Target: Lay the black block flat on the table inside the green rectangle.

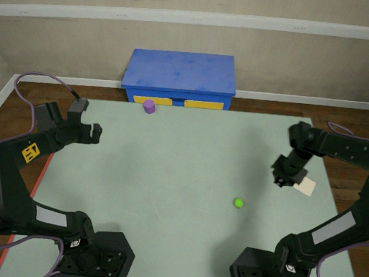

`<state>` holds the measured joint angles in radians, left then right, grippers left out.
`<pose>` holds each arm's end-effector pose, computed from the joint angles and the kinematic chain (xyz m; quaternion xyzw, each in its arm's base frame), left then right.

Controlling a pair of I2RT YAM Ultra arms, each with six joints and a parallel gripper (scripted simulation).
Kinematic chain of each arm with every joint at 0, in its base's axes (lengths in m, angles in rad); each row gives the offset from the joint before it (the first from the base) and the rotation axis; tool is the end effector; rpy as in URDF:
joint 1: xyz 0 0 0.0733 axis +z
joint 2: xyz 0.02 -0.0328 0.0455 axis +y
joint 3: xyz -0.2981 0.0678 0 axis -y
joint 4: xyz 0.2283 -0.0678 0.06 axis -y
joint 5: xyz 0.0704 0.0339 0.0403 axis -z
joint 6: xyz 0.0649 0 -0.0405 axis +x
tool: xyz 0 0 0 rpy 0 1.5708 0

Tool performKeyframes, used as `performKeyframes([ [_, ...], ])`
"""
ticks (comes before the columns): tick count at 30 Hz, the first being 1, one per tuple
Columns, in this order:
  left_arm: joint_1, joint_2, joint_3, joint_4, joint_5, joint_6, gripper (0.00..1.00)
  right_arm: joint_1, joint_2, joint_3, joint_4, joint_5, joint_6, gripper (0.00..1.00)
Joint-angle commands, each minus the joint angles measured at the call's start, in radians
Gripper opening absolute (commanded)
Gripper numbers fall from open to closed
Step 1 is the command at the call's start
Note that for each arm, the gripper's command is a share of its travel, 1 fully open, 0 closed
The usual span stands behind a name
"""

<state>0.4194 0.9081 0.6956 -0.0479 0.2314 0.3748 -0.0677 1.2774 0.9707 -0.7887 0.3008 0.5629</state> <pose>0.1896 0.0694 0.3297 0.0528 0.7890 0.1497 0.5935 0.2282 -0.0336 0.2746 0.3315 0.9026 -0.0841 0.2614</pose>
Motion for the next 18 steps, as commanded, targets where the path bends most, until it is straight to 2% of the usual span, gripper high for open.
performKeyframes([
  [1,0.011,-0.024,-0.01,-0.021,0.02,0.009,1.0,0.129,-0.018,-0.031,-0.036,0.106,0.212,0.27],
  [7,0.011,-0.024,-0.01,-0.021,0.02,0.009,1.0,0.41,0.044,-0.006,-0.089,0.195,0.482,0.27],
  [12,0.011,-0.024,-0.01,-0.021,0.02,0.009,1.0,0.658,0.16,0.048,-0.138,0.242,0.702,0.27],
  [14,0.011,-0.024,-0.01,-0.021,0.02,0.009,1.0,0.658,0.16,0.048,-0.138,0.242,0.702,0.27],
  [18,0.011,-0.024,-0.01,-0.021,0.02,0.009,1.0,0.879,0.3,0.141,-0.198,0.265,0.882,0.27],
])
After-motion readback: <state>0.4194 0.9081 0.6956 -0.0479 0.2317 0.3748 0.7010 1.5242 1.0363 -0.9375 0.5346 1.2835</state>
